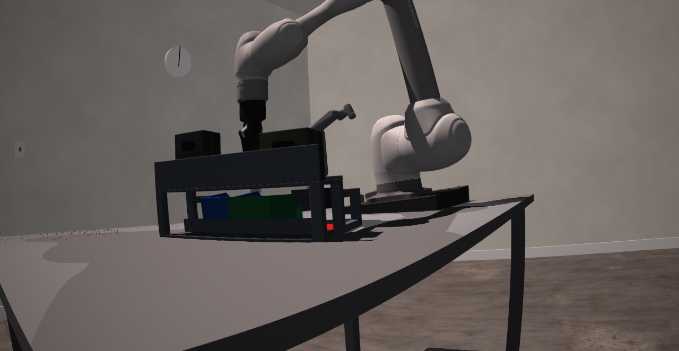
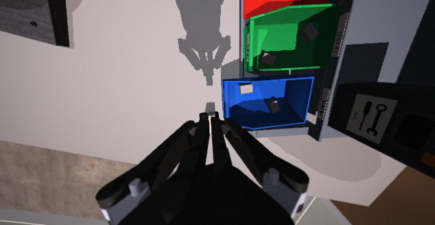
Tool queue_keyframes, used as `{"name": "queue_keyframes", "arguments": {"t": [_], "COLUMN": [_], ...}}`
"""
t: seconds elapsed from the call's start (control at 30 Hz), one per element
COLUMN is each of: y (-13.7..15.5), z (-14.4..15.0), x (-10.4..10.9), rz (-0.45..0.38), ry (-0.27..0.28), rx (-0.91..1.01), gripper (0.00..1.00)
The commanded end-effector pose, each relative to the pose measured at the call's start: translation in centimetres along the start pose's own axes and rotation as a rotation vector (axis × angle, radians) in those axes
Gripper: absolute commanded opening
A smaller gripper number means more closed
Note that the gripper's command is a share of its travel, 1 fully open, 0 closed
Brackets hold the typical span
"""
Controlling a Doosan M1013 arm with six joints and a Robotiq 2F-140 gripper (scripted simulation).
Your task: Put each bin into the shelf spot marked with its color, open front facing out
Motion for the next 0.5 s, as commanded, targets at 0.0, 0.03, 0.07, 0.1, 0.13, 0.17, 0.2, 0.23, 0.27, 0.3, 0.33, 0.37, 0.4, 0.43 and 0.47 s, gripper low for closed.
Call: {"name": "queue_keyframes", "arguments": {"t": [0.0,0.03,0.07,0.1,0.13,0.17,0.2,0.23,0.27,0.3,0.33,0.37,0.4,0.43,0.47], "y": [0.0,0.0,0.0,0.0,0.0,0.0,0.0,0.0,0.0,0.0,0.0,0.0,0.0,0.0,0.0], "z": [0.0,0.0,0.0,0.0,0.0,0.0,0.0,0.0,0.0,0.0,0.0,0.0,0.0,0.0,0.0], "x": [-0.8,-1.1,-1.4,-1.8,-2.1,-2.4,-2.8,-3.1,-3.4,-3.7,-4.0,-4.2,-4.2,-4.2,-4.5], "rz": [0.000,0.000,0.000,0.000,0.000,0.000,0.000,0.000,0.000,0.000,0.000,0.000,0.000,0.000,0.000], "ry": [0.000,0.000,0.000,0.000,0.000,0.000,0.000,0.000,0.000,0.000,0.000,0.000,0.000,0.000,0.000], "rx": [0.000,0.000,0.000,0.000,0.000,0.000,0.000,0.000,0.000,0.000,0.000,0.000,0.000,0.000,0.000], "gripper": [0.10,0.10,0.10,0.10,0.10,0.10,0.10,0.10,0.10,0.10,0.10,0.10,0.10,0.10,0.10]}}
Point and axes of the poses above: the point where the finger pads meet when closed, its own x axis back along the fingers, its own z axis across the jaws, y = z × x, the point moved 5 cm from there along x, back along the fingers, and after that the axes turned 3 degrees about x, right-handed, at the moved point
